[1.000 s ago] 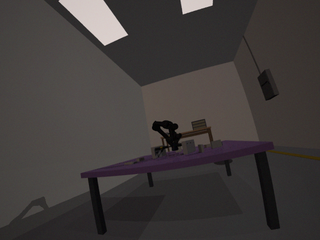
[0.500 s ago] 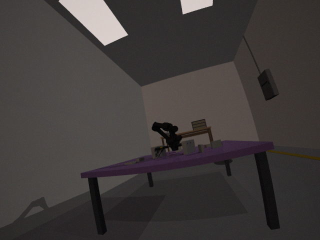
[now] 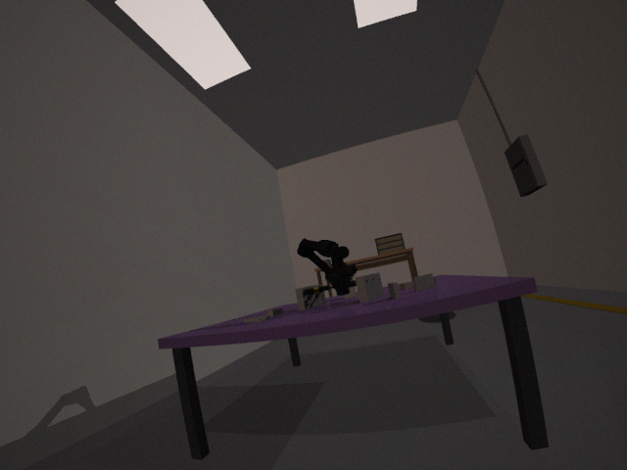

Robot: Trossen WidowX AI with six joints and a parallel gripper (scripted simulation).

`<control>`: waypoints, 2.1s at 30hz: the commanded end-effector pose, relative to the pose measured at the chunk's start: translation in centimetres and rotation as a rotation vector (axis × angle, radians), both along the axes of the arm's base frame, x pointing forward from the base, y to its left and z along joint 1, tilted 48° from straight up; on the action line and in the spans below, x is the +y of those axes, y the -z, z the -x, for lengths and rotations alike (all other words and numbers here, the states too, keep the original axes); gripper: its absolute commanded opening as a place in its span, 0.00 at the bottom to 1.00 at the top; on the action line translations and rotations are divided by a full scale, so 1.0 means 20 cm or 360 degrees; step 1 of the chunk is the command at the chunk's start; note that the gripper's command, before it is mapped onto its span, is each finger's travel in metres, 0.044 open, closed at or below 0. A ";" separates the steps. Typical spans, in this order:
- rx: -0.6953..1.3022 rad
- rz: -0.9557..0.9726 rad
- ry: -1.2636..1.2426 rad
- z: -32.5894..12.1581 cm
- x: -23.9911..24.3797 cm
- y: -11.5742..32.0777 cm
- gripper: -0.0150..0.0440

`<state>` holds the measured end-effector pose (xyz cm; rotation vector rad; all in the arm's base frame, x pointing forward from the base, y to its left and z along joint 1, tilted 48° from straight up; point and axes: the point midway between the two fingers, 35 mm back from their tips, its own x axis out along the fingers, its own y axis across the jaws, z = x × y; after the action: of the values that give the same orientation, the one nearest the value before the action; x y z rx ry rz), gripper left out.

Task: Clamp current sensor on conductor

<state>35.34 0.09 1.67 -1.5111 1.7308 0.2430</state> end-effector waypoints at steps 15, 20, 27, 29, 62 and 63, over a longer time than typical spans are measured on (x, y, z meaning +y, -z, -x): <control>0.0000 0.0001 0.0000 0.00 0.00 0.00 0.34; 0.0000 0.0001 0.0000 0.00 0.00 0.00 0.25; 0.0000 0.0001 0.0000 0.00 0.00 0.00 0.25; 0.0000 0.0001 0.0000 0.00 0.00 0.00 0.25; 0.0000 0.0001 0.0000 0.00 0.00 0.00 0.25; 0.0000 0.0001 0.0000 0.00 0.00 0.00 0.25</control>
<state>35.34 0.11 1.67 -1.5115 1.7304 0.2432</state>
